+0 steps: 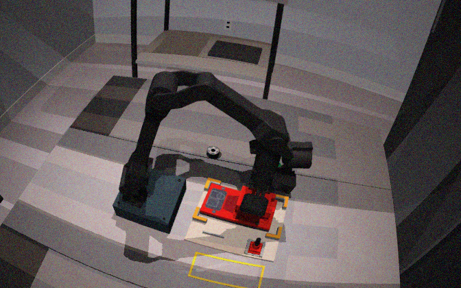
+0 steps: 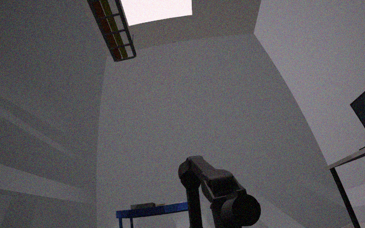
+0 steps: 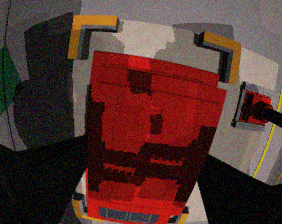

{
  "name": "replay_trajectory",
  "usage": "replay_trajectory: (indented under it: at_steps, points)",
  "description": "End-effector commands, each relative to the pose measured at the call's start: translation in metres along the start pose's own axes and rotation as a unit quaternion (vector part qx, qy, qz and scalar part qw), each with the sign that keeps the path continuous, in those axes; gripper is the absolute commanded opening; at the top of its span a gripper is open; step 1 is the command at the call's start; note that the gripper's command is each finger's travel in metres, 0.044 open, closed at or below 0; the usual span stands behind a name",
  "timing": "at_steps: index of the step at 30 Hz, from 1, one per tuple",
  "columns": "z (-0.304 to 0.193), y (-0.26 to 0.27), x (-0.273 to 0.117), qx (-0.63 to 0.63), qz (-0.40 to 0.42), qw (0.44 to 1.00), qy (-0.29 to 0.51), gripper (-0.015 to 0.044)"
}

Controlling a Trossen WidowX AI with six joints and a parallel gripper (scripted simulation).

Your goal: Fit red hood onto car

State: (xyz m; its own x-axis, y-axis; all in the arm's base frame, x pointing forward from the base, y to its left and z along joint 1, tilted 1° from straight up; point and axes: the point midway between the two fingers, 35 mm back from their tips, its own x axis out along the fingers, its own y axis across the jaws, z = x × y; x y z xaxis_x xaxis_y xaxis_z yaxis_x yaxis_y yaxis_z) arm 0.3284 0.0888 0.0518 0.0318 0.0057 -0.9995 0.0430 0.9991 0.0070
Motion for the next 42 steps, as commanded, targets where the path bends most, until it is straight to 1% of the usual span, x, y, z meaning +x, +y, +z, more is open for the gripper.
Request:
replay_trajectory:
  at_steps: [1, 25, 42]
  points:
    - [0.000, 0.000, 0.001, 0.001, -0.001, 1.000, -0.001, 0.0000]
    - [0.000, 0.000, 0.012, 0.001, -0.001, 1.000, -0.001, 0.0000]
    - [0.000, 0.000, 0.006, 0.001, -0.001, 1.000, 0.000, 0.0000]
